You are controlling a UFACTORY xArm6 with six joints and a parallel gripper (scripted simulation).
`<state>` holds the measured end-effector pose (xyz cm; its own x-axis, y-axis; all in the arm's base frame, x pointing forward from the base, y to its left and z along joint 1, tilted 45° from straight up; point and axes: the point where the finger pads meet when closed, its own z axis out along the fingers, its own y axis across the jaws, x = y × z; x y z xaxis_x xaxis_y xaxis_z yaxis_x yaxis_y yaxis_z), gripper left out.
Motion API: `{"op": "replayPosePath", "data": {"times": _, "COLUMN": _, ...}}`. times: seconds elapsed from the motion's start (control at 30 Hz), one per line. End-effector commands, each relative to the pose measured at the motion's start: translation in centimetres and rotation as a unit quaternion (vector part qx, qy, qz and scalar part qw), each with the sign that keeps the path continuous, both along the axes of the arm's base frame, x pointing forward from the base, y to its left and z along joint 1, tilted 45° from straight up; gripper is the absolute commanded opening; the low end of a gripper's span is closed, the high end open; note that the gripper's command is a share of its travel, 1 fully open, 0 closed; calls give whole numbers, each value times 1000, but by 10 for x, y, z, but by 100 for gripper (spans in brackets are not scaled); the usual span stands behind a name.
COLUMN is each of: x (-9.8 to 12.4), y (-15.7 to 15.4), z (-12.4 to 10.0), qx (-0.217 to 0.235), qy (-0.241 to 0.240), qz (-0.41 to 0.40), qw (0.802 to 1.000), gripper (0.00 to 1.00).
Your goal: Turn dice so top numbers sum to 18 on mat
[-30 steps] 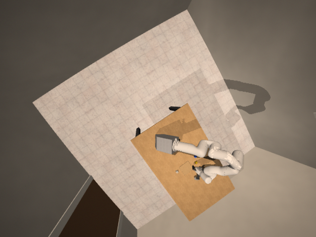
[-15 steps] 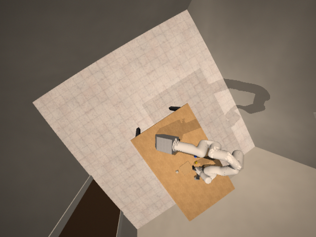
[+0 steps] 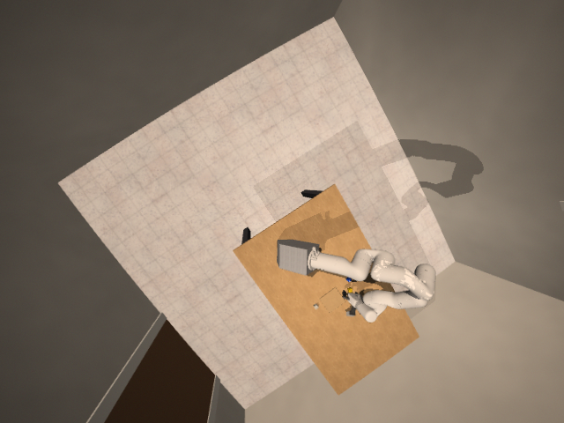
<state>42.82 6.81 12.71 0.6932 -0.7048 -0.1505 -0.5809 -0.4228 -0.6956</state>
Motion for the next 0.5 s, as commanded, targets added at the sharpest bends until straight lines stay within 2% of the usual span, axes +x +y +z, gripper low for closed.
{"op": "replayPosePath", "data": {"times": 0.0, "x": -23, "y": 13, "z": -1, "qx": -1, "qy": -2, "qz": -1, "qw": 1000, "gripper": 100}}
{"op": "replayPosePath", "data": {"times": 0.17, "x": -36, "y": 21, "z": -3, "qx": -1, "qy": -2, "qz": -1, "qw": 1000, "gripper": 100}}
{"op": "replayPosePath", "data": {"times": 0.47, "x": -38, "y": 22, "z": -3, "qx": -1, "qy": -2, "qz": -1, "qw": 1000, "gripper": 100}}
